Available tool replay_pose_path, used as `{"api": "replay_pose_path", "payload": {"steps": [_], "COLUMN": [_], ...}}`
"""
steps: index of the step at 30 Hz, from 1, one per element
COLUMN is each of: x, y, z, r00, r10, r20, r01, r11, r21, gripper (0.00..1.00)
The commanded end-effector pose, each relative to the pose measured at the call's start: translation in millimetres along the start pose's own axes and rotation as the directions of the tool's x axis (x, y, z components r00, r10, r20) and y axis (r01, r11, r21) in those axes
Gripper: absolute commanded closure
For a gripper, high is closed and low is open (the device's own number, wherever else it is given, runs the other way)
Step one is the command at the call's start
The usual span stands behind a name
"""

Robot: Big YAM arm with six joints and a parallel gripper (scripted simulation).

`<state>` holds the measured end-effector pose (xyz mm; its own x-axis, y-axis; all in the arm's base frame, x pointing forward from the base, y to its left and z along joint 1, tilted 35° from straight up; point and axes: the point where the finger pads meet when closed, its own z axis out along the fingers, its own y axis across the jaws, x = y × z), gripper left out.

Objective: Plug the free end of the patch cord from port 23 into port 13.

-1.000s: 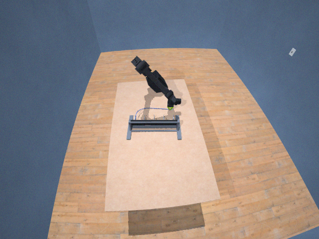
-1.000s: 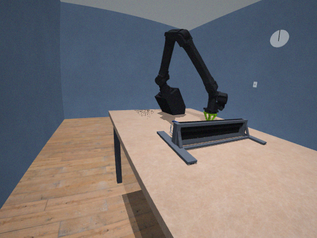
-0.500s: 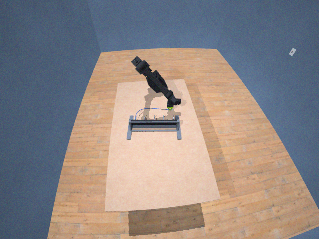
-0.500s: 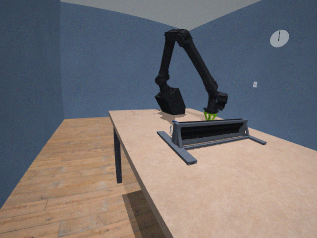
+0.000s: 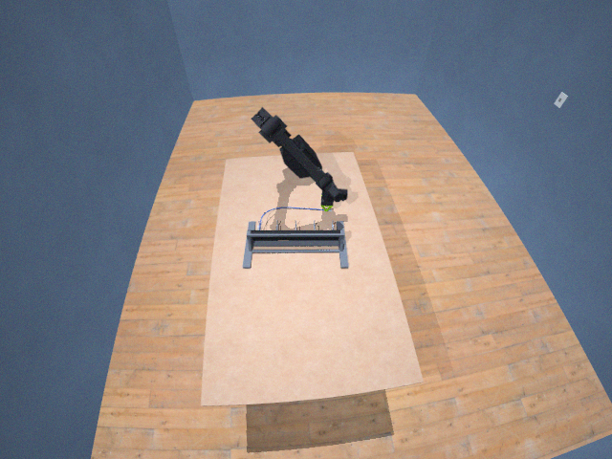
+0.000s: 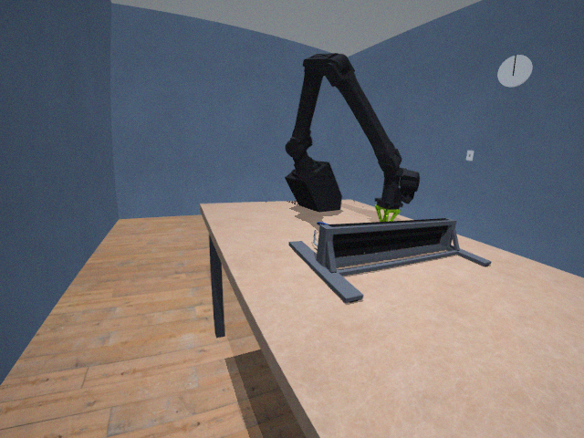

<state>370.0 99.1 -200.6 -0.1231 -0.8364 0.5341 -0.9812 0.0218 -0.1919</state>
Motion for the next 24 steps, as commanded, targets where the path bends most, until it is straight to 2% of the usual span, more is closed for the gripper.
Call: {"api": "replay_pose_path", "payload": {"steps": [1, 10, 24], "x": [-1, -1, 2], "y": [-7, -7, 0], "z": [-8.1, -6.3, 7.5], "r00": [1.000, 1.000, 1.000], "r10": [0.021, 0.020, 0.006], "r20": [0.017, 0.017, 0.004], "r01": [-0.021, -0.021, -0.006], "r11": [1.000, 1.000, 1.000], "r21": [0.019, 0.019, 0.000], "gripper": [0.64, 0.64, 0.64]}}
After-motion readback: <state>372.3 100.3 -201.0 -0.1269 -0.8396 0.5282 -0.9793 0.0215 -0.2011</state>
